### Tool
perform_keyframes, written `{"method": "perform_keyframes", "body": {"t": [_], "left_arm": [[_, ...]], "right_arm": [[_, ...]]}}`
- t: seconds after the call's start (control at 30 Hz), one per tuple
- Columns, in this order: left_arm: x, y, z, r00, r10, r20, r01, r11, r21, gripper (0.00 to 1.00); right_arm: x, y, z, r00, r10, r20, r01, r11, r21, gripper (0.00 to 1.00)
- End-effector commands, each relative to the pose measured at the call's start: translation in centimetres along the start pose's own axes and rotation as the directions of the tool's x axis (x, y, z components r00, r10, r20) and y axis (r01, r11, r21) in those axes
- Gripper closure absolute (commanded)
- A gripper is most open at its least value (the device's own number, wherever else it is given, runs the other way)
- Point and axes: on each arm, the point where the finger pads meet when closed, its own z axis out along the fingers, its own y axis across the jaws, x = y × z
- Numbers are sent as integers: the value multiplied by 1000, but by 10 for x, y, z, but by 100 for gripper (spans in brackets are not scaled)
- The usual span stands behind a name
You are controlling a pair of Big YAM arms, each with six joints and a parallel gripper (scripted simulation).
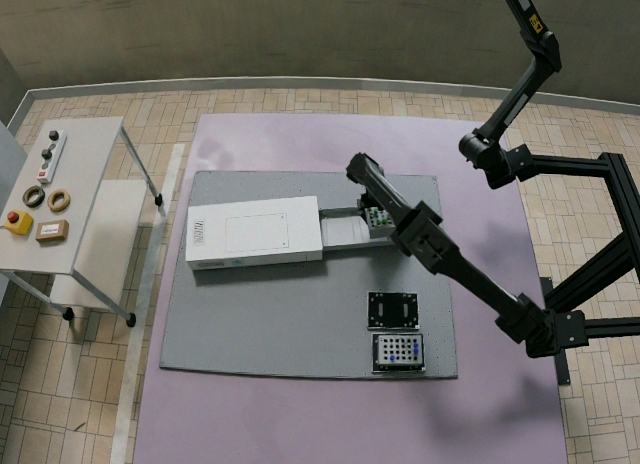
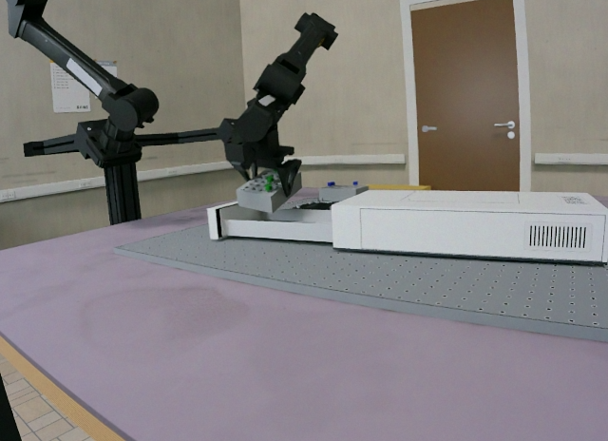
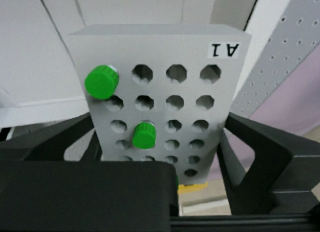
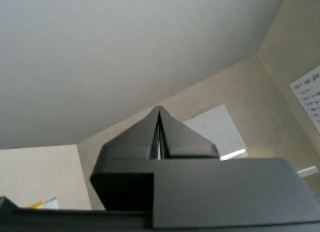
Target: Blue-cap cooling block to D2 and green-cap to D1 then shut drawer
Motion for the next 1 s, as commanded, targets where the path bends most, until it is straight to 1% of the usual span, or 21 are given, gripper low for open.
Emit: {"method": "perform_keyframes", "body": {"t": [0.0,0.13,0.23,0.4,0.5,0.67,0.73,0.87,0.97], "left_arm": [[-13,7,-75,999,-3,42,4,1000,-15,100],[-16,0,-70,1000,-3,18,3,1000,-5,100],[-10,4,-83,999,-34,43,34,999,-10,100],[-3,8,-99,999,-41,23,41,999,1,100],[-5,3,-96,999,-12,-31,13,1000,20,100],[-10,-3,-91,999,-18,-46,20,999,26,100],[-7,0,-100,999,-48,-17,48,999,20,100],[1,5,-116,998,-62,-21,63,998,26,100],[3,4,-120,997,-67,-26,68,997,33,100]], "right_arm": [[-12,-1,1,1000,-1,18,1,1000,-1,100],[-12,-1,1,1000,-1,18,1,1000,-1,100],[-12,-1,1,1000,-1,18,1,1000,-1,100],[-12,-1,1,1000,-1,18,1,1000,-1,100],[-12,-1,1,1000,-1,18,1,1000,-1,100],[-12,-1,1,1000,-1,18,1,1000,-1,100],[-12,-1,1,1000,-1,18,1,1000,-1,100],[-12,-1,1,1000,-1,18,1,1000,-1,100],[-12,-1,1,1000,-1,18,1,1000,-1,100]]}}
